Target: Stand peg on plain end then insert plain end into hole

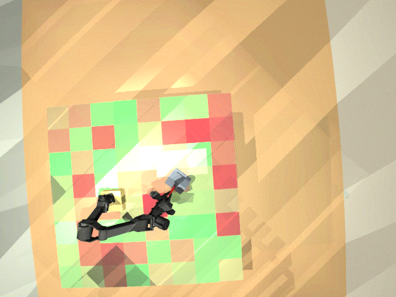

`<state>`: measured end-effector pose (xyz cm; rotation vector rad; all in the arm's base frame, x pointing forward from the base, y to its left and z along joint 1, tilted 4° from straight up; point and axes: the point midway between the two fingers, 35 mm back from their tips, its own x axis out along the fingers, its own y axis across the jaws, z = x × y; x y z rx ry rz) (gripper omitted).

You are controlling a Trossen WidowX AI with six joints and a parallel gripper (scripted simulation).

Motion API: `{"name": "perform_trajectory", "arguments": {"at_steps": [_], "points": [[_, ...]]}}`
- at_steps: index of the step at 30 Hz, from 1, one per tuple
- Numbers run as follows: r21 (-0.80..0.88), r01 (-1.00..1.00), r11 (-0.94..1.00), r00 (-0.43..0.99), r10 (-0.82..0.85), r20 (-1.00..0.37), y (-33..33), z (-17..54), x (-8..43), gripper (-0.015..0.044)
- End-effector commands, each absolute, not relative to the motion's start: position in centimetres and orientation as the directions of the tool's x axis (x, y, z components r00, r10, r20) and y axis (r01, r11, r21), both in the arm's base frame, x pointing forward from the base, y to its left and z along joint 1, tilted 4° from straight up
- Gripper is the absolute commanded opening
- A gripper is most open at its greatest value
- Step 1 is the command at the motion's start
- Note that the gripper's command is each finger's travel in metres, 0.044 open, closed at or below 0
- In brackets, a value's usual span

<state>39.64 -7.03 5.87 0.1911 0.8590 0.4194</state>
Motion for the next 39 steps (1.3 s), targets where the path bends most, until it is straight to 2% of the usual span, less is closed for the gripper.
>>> {"name": "perform_trajectory", "arguments": {"at_steps": [1,39], "points": [[0.329,-0.281,0.902,0.578,0.432,-0.692,-7.0,5.7,39.7,0.0000],[0.329,-0.281,0.901,0.578,0.433,-0.691,-5.9,3.9,41.0,0.0000]]}}
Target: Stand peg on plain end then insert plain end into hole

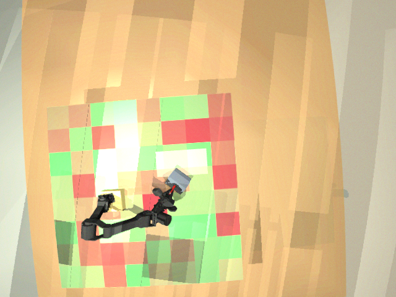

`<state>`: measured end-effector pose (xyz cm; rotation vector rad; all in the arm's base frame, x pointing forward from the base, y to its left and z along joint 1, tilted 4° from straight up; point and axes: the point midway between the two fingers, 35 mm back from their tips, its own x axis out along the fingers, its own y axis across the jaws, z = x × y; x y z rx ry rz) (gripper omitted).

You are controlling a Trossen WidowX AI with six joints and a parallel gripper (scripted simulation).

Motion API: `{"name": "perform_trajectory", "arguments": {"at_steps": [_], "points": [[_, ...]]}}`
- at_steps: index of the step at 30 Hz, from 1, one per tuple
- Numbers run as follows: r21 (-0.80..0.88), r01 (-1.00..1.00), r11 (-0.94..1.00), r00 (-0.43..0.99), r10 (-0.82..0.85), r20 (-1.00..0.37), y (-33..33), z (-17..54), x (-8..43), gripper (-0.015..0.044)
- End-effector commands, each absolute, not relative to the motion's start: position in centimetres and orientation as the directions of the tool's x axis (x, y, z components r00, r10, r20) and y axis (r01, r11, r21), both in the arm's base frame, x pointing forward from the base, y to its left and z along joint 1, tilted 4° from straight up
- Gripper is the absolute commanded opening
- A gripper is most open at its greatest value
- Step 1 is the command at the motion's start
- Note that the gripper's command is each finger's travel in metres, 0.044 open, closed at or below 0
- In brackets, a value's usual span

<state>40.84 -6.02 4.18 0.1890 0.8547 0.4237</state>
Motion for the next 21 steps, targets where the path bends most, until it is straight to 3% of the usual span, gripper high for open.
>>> {"name": "perform_trajectory", "arguments": {"at_steps": [1,21], "points": [[0.329,-0.281,0.901,0.578,0.433,-0.691,-5.87,3.86,41.01,0.0000],[0.330,-0.286,0.900,0.577,0.436,-0.690,-5.50,3.38,41.47,0.0000]]}}
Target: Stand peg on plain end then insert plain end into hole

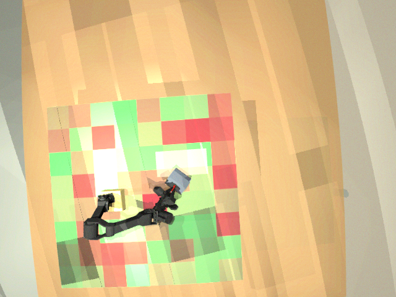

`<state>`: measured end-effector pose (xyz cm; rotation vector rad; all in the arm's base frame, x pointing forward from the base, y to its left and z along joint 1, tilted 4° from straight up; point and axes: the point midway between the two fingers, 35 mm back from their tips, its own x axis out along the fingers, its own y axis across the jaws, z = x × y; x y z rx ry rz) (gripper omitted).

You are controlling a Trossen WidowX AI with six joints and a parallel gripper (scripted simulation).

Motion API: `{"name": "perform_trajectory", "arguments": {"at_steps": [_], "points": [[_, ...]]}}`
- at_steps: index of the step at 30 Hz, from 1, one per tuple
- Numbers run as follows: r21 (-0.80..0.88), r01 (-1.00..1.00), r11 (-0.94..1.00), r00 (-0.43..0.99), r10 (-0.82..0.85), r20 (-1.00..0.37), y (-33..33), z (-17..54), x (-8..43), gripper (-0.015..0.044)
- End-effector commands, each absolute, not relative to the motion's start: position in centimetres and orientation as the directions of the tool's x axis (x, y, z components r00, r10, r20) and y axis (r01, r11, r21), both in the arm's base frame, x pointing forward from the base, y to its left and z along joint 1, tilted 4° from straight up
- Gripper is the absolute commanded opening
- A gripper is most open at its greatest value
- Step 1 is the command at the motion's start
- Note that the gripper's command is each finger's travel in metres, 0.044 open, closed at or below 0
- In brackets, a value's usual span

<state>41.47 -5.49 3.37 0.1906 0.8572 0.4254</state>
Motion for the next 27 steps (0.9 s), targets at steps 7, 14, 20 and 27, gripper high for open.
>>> {"name": "perform_trajectory", "arguments": {"at_steps": [7,14,20,27], "points": [[0.330,-0.286,0.900,0.577,0.436,-0.690,-5.50,3.38,41.47,0.0026],[0.330,-0.286,0.900,0.577,0.436,-0.690,-5.50,3.38,41.47,0.0210],[0.330,-0.286,0.900,0.577,0.436,-0.690,-5.56,3.45,41.42,0.0367],[0.329,-0.284,0.901,0.576,0.435,-0.692,-6.22,4.30,40.82,0.0440]]}}
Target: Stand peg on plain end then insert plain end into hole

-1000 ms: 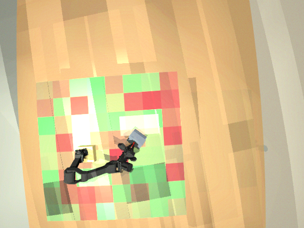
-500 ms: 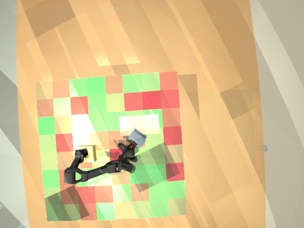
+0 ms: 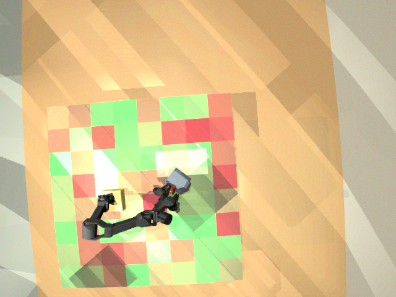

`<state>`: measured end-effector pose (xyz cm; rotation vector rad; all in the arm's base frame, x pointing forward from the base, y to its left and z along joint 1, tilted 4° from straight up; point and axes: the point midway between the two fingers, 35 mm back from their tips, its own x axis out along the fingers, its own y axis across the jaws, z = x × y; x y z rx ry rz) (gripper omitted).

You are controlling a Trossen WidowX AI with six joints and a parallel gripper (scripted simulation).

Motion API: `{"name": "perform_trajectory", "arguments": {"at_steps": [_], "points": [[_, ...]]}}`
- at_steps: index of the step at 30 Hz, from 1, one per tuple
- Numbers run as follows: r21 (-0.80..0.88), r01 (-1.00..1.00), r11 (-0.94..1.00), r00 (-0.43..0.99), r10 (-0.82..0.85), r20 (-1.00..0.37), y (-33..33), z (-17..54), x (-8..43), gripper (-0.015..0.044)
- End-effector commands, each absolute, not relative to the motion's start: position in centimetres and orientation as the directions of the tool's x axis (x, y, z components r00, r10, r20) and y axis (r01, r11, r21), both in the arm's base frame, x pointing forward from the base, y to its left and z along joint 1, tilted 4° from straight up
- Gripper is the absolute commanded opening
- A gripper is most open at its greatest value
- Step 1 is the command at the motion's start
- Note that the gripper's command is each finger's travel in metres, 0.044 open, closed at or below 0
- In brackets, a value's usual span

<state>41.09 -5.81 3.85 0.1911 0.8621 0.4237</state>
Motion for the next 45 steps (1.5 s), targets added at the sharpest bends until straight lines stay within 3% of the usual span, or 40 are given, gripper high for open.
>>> {"name": "perform_trajectory", "arguments": {"at_steps": [1,45], "points": [[0.329,-0.284,0.901,0.576,0.434,-0.693,-6.3,4.4,40.7,0.0440],[0.328,-0.276,0.903,0.573,0.429,-0.698,-10.5,10.5,35.7,0.0440]]}}
